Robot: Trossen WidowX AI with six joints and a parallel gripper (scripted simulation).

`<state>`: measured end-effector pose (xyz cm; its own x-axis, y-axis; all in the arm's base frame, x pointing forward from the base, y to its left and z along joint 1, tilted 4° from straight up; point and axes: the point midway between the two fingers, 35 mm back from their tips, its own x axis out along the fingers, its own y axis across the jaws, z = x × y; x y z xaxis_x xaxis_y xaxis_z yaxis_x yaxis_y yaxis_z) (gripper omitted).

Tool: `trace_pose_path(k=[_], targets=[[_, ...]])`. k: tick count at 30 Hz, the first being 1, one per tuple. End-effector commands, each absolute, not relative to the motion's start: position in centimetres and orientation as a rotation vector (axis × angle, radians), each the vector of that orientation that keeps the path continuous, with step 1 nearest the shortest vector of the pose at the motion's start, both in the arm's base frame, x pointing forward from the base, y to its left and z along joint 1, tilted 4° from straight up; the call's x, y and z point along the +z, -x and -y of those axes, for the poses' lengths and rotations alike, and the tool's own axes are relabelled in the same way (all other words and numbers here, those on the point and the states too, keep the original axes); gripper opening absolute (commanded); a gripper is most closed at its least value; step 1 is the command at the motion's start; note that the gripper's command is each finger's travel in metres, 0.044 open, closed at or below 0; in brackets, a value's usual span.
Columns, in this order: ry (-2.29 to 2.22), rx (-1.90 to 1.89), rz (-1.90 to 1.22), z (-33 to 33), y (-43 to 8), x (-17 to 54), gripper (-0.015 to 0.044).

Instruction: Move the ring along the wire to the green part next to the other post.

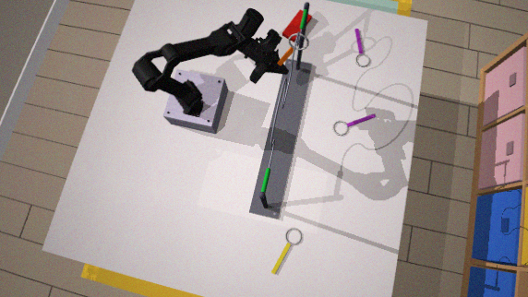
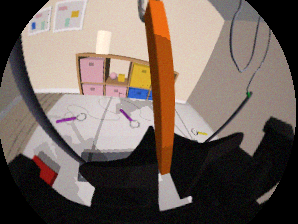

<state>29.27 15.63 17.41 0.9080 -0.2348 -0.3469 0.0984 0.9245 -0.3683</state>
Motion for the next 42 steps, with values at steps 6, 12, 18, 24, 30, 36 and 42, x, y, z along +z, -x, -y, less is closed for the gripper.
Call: trace_pose_path(k=[6,12,18,24,30,36,42], targets=[[0.206,-0.142,-0.411,-18.3,-29.2,16.9,-0.0150],[0.139,-0.127,-0.416,-19.7,-29.2,16.7,-0.0150],[0.105,-0.120,-0.419,-20.7,-29.1,16.6,-0.0150],[0.088,-0.116,-0.420,-21.5,-29.1,16.6,-0.0150],[0.081,-0.115,-0.420,-22.2,-29.1,16.6,-0.0150],[0.078,-0.114,-0.420,-22.8,-29.1,16.5,-0.0150],[0.077,-0.114,-0.420,-23.4,-29.1,16.5,-0.0150]])
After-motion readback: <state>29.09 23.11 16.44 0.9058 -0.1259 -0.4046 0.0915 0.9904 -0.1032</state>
